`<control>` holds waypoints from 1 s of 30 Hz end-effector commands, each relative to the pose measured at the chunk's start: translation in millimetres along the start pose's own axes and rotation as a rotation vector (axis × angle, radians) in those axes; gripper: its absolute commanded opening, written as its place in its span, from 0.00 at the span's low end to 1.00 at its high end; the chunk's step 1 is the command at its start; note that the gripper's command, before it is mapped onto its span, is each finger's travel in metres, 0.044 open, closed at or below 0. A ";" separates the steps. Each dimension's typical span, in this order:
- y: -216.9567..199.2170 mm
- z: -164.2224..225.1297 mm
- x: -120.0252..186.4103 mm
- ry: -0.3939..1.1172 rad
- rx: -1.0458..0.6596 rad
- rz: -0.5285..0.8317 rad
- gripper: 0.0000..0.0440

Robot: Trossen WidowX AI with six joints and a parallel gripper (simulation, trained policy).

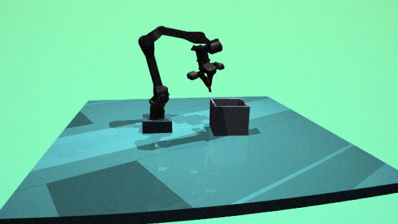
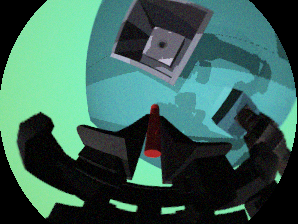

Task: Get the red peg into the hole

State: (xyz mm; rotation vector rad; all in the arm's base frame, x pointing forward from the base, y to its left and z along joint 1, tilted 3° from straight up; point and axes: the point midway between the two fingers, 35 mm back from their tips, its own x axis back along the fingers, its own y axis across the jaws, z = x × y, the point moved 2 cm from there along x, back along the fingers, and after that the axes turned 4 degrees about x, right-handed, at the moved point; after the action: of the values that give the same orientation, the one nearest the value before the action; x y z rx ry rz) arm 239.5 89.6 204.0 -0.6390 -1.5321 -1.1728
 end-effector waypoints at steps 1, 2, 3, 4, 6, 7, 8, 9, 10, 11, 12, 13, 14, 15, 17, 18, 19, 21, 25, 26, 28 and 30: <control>0.0 -10.6 1.5 -0.023 -0.007 0.012 0.00; -0.1 -14.0 1.8 -0.029 -0.011 0.016 0.00; -0.1 -17.3 2.1 -0.034 -0.015 0.020 0.00; -0.2 -20.6 2.2 -0.039 -0.019 0.024 0.00; -0.3 -27.0 2.5 -0.048 -0.027 0.033 0.00; -0.3 -30.1 2.5 -0.052 -0.031 0.037 0.00; -0.3 -33.2 2.5 -0.055 -0.035 0.041 0.00; -0.3 -36.3 2.4 -0.059 -0.039 0.046 0.00; -0.4 -39.3 2.2 -0.062 -0.042 0.050 0.00; -0.4 -42.3 2.1 -0.065 -0.046 0.054 0.00; -0.4 -45.2 1.8 -0.067 -0.049 0.059 0.00; -0.3 -48.1 1.6 -0.069 -0.053 0.063 0.00; -0.3 -50.9 1.2 -0.071 -0.056 0.067 0.00; -0.3 -53.7 0.9 -0.073 -0.060 0.072 0.00; -0.2 -59.2 0.0 -0.076 -0.066 0.080 0.00; -0.1 -61.9 -0.5 -0.077 -0.069 0.084 0.00; -0.1 -64.5 -1.1 -0.078 -0.071 0.088 0.00; 0.1 -69.6 -2.3 -0.079 -0.077 0.096 0.00; 0.5 -79.3 -5.4 -0.078 -0.085 0.111 0.00; 0.7 -81.6 -6.3 -0.077 -0.087 0.115 0.00; 0.9 -86.1 -8.2 -0.075 -0.090 0.122 0.00; 1.1 -90.7 -10.3 -0.074 -0.093 0.128 0.00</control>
State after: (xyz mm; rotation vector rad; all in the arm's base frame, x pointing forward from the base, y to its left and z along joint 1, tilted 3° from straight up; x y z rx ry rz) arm 278.4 12.3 193.1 -0.8392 -1.4887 -1.1425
